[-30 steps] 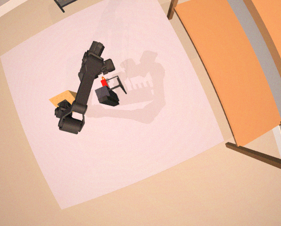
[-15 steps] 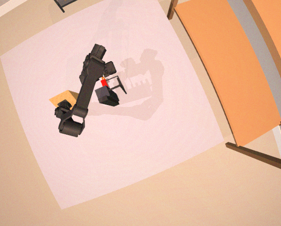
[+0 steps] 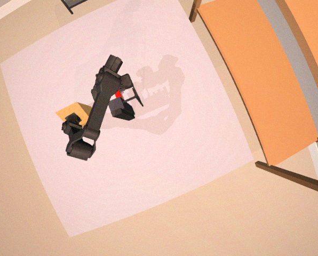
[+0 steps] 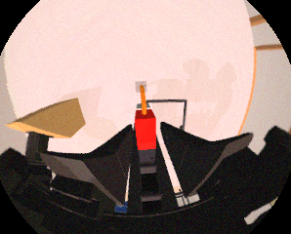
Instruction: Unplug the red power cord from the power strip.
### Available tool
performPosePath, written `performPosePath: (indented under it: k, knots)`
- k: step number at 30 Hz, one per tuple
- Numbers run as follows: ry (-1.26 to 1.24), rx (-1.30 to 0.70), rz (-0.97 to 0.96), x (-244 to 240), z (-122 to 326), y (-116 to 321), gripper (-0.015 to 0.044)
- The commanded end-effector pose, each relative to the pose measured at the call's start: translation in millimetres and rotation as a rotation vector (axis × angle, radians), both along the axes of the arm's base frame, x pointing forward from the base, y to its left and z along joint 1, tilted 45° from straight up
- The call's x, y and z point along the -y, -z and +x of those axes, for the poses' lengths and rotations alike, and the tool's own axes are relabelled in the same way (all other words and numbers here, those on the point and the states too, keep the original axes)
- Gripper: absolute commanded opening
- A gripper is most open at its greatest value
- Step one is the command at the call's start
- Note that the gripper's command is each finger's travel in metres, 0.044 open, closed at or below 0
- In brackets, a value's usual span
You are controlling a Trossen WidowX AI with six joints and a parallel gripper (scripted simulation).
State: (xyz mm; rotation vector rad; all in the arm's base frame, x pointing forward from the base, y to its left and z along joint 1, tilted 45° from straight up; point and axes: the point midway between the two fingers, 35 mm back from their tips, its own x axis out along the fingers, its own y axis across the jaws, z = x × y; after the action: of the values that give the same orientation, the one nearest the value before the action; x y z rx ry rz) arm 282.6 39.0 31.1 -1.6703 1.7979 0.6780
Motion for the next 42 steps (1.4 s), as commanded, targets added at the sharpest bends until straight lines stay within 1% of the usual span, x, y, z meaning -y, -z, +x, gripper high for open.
performPosePath:
  k: [1, 13, 17, 25, 42]
  knots:
    - [-0.003, -0.002, -0.003, 2.6, -1.1, -1.6, 0.0160]
    - [-0.003, -0.002, -0.003, 10.6, -1.5, 6.4, 0.0160]
    - [0.000, 0.000, 0.000, 8.3, -1.0, 5.0, 0.0055]
    - [0.000, 0.000, 0.000, 8.3, -1.0, 5.0, 0.0002]
    - [-0.002, 0.000, 0.002, -8.8, 2.7, 20.3, 0.0000]
